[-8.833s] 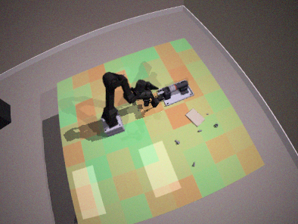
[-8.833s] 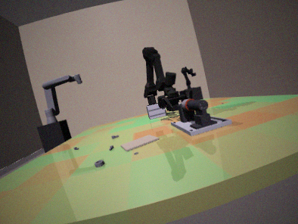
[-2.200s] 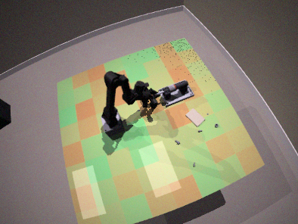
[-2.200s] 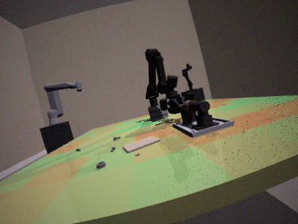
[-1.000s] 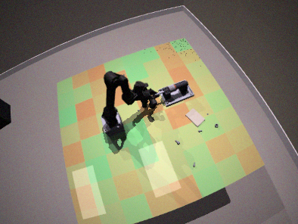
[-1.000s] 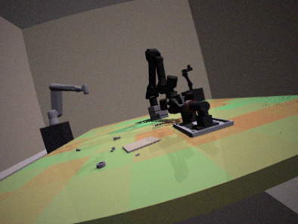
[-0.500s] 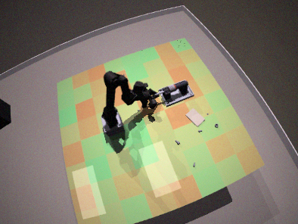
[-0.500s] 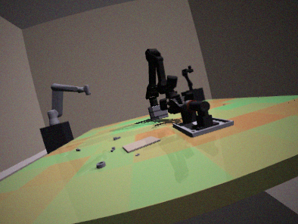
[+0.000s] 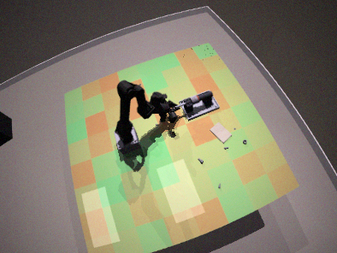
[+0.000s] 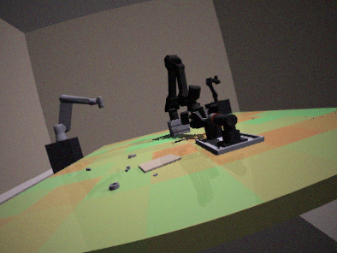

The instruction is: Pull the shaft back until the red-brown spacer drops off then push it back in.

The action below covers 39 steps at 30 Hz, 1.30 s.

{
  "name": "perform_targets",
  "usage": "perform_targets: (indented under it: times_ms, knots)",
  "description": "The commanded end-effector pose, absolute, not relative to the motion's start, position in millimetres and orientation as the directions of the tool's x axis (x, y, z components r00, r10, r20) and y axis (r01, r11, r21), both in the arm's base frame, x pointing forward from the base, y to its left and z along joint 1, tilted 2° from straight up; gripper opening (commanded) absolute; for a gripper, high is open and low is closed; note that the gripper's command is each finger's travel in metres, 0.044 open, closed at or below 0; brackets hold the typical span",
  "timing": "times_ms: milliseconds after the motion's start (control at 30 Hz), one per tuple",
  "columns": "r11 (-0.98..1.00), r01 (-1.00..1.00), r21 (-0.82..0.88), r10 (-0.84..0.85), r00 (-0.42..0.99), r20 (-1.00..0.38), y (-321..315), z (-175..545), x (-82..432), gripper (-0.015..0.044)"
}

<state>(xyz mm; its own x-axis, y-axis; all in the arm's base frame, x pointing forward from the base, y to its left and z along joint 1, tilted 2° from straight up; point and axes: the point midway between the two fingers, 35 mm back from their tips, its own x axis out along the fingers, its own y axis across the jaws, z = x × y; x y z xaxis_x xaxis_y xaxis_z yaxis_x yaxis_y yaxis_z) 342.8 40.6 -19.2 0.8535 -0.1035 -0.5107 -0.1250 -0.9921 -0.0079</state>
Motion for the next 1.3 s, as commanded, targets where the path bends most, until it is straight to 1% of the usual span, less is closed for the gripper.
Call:
perform_targets:
  times_ms: [0,1267]
  knots:
    - [-0.992,-0.129,-0.010,-0.105,0.853,-0.511,40.4,-19.3,341.9,0.0000]
    - [-0.992,-0.129,-0.010,-0.105,0.853,-0.512,41.0,-19.4,337.4,0.0000]
